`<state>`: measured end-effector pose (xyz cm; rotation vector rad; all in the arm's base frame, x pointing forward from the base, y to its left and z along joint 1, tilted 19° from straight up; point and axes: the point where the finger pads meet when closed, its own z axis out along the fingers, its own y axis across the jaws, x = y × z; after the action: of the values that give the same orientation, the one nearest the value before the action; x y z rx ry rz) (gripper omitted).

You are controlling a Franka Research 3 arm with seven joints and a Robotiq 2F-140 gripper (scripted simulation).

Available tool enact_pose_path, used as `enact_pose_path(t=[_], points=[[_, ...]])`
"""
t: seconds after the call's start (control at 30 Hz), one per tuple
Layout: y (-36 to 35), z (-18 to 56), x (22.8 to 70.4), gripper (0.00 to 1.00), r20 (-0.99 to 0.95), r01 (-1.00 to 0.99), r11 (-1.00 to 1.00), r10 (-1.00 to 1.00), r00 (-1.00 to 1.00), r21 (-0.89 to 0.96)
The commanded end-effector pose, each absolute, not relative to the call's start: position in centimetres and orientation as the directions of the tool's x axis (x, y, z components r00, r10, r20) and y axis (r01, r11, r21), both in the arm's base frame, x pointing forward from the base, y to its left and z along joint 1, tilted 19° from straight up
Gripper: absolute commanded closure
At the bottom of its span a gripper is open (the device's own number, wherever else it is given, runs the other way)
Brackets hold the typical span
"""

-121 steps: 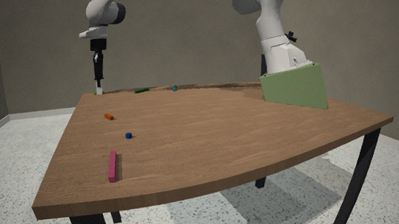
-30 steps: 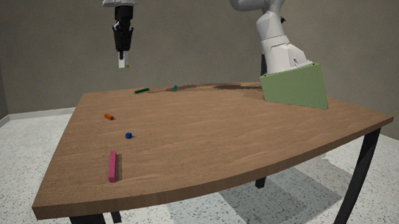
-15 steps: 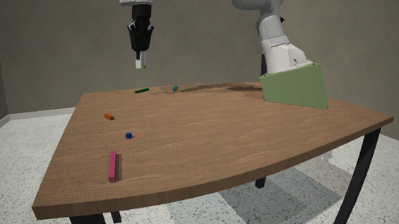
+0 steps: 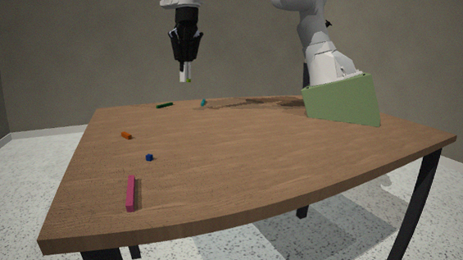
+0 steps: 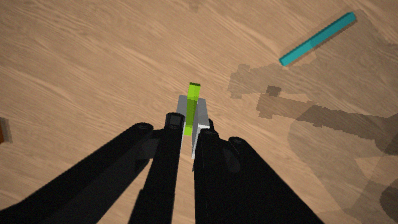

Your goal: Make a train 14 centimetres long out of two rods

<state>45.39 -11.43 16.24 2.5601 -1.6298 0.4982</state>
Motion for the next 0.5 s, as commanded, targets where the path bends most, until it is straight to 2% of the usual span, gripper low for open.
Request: enact_pose_path(t=[0.0,0.47], points=[[-10.85,15.52,43.99,0.88,0.284,-0.942,-0.290,-0.930,0.236,-0.168],[-10.81,15.37,43.71,0.88,0.282,-0.945,-0.280,-0.933,0.225,-0.171]])
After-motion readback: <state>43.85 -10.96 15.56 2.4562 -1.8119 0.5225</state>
